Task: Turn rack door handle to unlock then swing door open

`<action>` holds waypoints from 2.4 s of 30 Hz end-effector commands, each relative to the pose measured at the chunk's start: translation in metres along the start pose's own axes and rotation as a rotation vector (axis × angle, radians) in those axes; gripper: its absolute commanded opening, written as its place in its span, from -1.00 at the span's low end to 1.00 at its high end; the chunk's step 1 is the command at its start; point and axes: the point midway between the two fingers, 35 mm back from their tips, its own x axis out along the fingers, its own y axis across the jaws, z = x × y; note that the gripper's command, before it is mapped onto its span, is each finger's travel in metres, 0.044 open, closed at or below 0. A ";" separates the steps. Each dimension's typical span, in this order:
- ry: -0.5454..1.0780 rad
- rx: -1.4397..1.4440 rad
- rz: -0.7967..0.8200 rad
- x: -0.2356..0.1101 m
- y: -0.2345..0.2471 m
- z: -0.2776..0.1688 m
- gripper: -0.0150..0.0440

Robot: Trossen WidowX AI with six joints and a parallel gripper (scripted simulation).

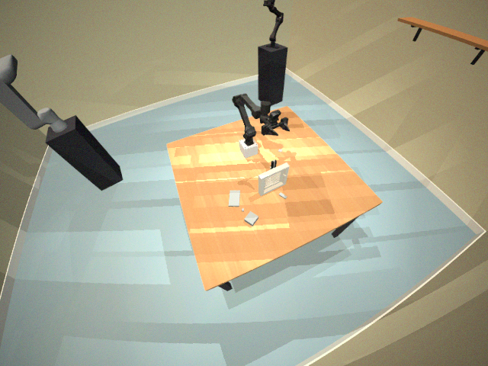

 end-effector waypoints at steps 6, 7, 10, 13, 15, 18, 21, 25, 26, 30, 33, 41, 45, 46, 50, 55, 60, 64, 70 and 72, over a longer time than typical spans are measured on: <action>0.130 -0.001 0.000 0.015 -0.002 -0.016 0.48; 0.159 -0.001 0.000 0.017 -0.002 -0.020 0.48; 0.247 0.000 -0.001 0.025 -0.003 -0.032 0.48; 0.334 0.002 -0.001 0.032 -0.005 -0.044 0.48; 0.392 0.004 -0.001 0.035 -0.005 -0.052 0.48; 0.479 0.007 -0.001 0.040 -0.007 -0.064 0.48; 0.566 0.011 -0.002 0.043 -0.008 -0.075 0.48; 0.680 0.017 -0.004 0.045 -0.011 -0.091 0.48; 0.708 0.019 -0.004 0.045 -0.011 -0.094 0.48; 0.821 0.029 -0.004 0.045 -0.013 -0.108 0.48; 0.906 0.037 -0.004 0.044 -0.014 -0.118 0.48; 1.133 0.063 -0.004 0.037 -0.017 -0.142 0.48; 1.246 0.079 -0.004 0.031 -0.019 -0.152 0.48; 1.274 0.083 -0.004 0.030 -0.019 -0.154 0.48; 1.388 0.100 -0.004 0.023 -0.021 -0.162 0.48; 1.529 0.125 -0.004 0.013 -0.022 -0.170 0.48; 1.598 0.138 -0.004 0.009 -0.023 -0.172 0.48; 1.598 0.138 -0.004 0.009 -0.023 -0.173 0.48; 1.598 0.138 -0.004 0.009 -0.022 -0.181 0.48; 1.598 0.138 -0.004 0.010 -0.022 -0.185 0.48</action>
